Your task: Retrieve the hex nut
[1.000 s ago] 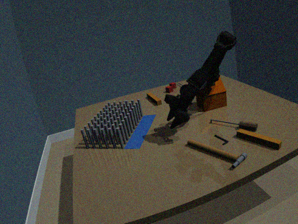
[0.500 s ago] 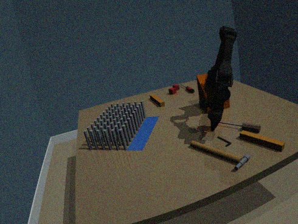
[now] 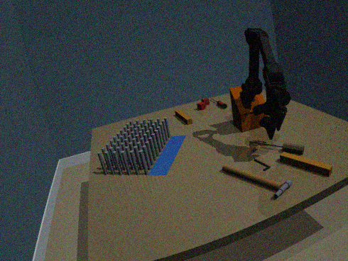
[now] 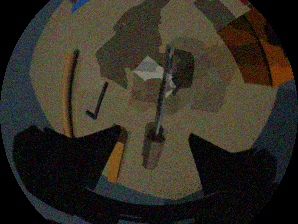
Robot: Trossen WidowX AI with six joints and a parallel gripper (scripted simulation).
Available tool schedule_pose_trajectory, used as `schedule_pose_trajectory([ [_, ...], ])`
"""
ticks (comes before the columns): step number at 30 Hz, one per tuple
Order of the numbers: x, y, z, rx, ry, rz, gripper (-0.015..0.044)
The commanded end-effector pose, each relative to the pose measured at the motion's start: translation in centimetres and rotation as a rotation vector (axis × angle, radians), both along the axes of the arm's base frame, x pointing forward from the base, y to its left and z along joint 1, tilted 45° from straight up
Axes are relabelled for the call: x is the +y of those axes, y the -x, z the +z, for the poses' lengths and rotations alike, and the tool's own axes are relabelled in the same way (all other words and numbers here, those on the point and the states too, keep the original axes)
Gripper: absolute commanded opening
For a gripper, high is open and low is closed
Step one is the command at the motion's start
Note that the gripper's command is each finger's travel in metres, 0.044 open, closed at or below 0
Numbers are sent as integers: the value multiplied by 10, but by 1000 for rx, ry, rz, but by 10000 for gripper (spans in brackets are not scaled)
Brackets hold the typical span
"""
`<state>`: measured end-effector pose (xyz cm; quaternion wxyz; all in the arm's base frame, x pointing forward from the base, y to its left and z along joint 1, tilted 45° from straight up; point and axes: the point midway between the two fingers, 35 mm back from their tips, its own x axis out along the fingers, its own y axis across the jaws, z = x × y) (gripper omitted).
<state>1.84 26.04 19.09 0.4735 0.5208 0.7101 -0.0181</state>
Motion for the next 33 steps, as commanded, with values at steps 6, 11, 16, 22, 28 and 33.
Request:
schedule_pose_trajectory([
  [6, 0, 13, 3, 23, 3, -2, 440],
  [11, 0, 13, 3, 23, 3, -2, 440],
  [16, 9, 20, 8, -38, -20, -50, 440],
  [22, 24, 48, 29, -149, -149, -169, 440],
  [28, 26, 70, 46, -180, -263, -237, 440],
  [33, 26, 70, 46, -180, -263, -237, 440],
])
